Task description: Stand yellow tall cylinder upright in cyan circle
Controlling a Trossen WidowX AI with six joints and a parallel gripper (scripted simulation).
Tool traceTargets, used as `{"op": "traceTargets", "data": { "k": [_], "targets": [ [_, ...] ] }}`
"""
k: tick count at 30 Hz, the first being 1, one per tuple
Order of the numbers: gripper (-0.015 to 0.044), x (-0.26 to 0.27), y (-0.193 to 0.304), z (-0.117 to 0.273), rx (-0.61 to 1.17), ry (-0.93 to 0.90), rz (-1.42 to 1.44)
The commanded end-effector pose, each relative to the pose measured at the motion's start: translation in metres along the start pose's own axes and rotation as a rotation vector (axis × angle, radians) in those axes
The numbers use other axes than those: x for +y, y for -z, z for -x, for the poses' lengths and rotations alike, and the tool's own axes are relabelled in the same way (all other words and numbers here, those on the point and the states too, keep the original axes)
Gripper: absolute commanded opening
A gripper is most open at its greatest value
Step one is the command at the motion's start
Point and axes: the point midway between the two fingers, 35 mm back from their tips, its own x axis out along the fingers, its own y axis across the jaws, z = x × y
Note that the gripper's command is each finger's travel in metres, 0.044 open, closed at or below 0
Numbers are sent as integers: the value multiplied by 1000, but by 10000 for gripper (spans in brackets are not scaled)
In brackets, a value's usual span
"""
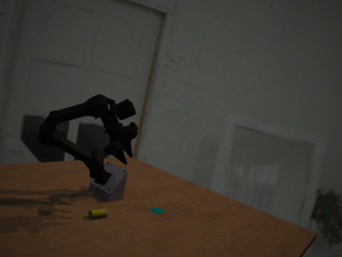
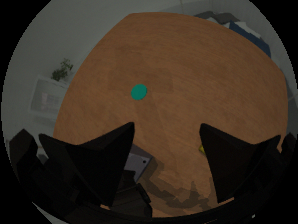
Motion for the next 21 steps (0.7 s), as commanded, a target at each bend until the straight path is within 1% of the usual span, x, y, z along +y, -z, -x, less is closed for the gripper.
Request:
{"op": "traceTargets", "data": {
  "k": [1, 9, 21],
  "targets": [
    [309, -63, 32, -34, 373, 85, 559],
    [309, -96, 62, -47, 626, -48, 922],
    [309, -97, 63, -47, 632, -53, 931]
  ]
}}
